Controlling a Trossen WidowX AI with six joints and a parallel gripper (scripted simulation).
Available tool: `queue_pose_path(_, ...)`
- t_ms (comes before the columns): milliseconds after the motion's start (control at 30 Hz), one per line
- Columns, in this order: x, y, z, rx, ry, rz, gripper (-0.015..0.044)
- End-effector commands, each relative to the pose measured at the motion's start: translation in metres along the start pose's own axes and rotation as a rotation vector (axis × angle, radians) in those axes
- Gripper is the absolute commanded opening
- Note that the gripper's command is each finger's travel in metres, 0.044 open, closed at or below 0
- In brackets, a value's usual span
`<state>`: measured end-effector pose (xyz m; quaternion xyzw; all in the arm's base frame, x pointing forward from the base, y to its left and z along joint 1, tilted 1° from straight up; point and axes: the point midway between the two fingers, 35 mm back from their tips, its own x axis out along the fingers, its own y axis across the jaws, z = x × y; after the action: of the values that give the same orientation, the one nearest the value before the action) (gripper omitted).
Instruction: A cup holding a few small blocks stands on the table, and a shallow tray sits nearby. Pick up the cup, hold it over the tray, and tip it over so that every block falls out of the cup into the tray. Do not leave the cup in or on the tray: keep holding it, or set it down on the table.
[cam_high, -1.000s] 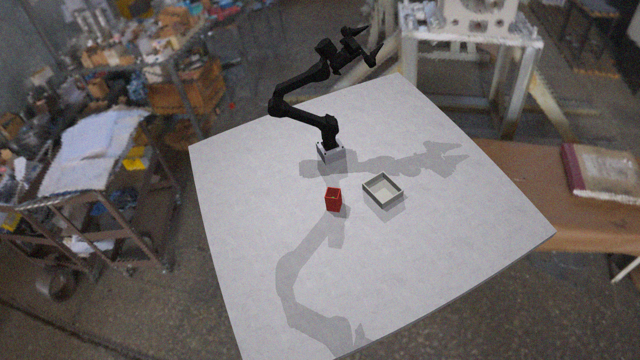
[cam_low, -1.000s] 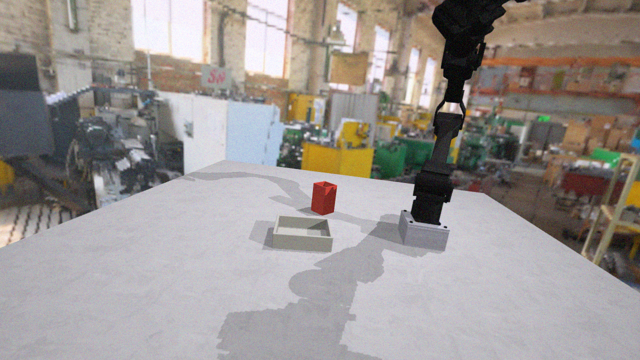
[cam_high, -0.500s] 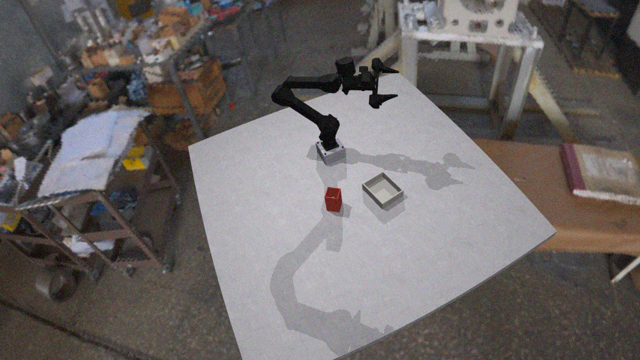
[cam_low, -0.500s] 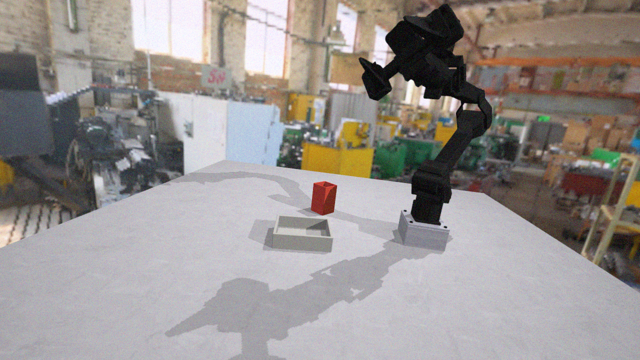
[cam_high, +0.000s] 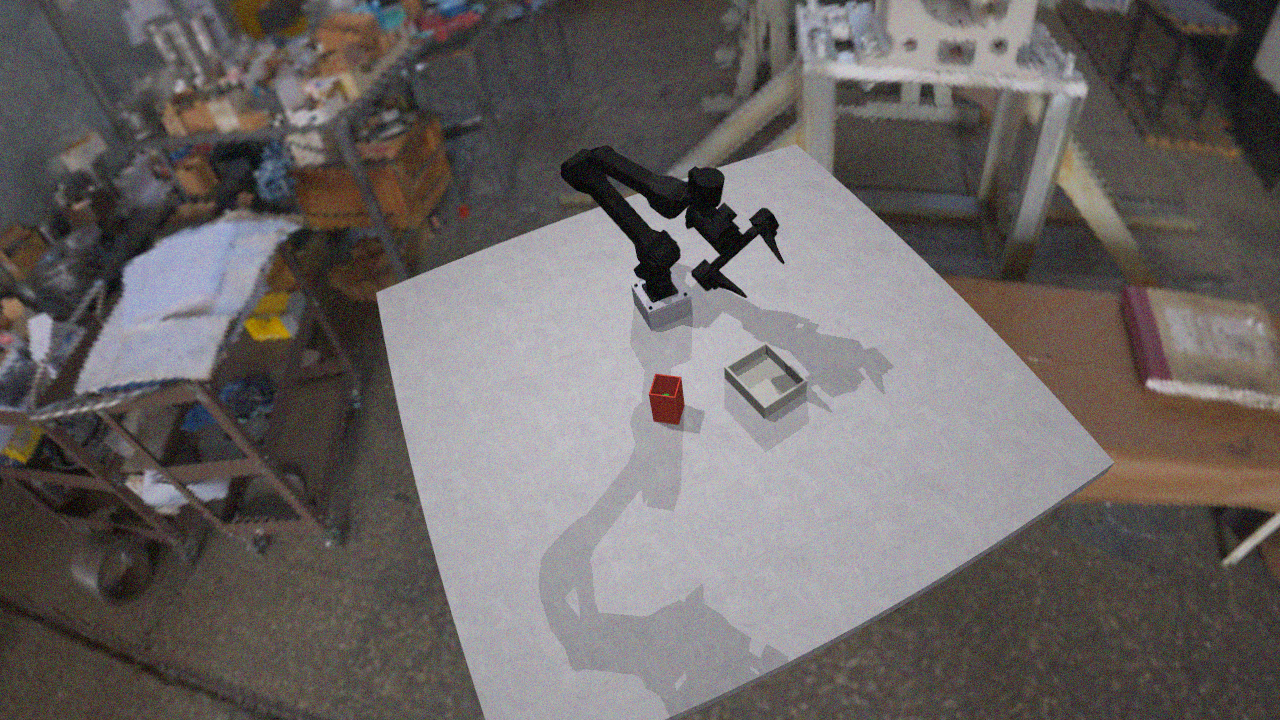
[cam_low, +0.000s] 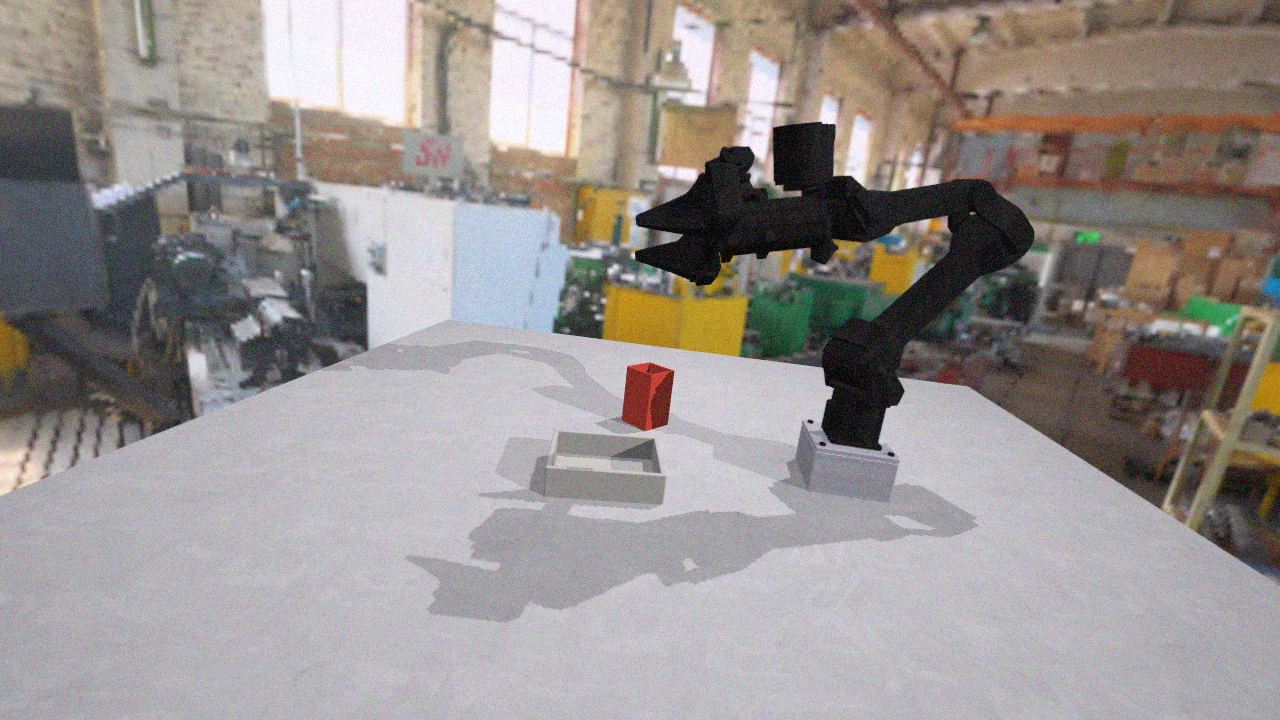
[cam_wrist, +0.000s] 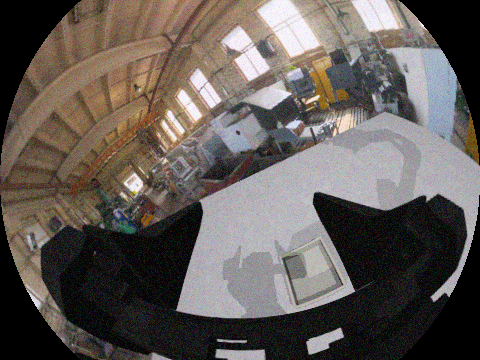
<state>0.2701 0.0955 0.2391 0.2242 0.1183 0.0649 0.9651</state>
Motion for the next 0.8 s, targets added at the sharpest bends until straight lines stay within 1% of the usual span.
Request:
queue_pose_path(0,0.008,-0.061,-0.016,-0.057,0.006,-0.235,0.044)
queue_pose_path(200,-0.003,-0.134,-0.033,-0.115,0.022,-0.525,0.044)
queue_pose_path(400,-0.029,-0.199,-0.052,-0.167,0.063,-0.802,0.044)
queue_pose_path(467,-0.033,-0.206,-0.054,-0.172,0.069,-0.833,0.044)
queue_pose_path(767,-0.033,-0.206,-0.054,-0.172,0.069,-0.833,0.044)
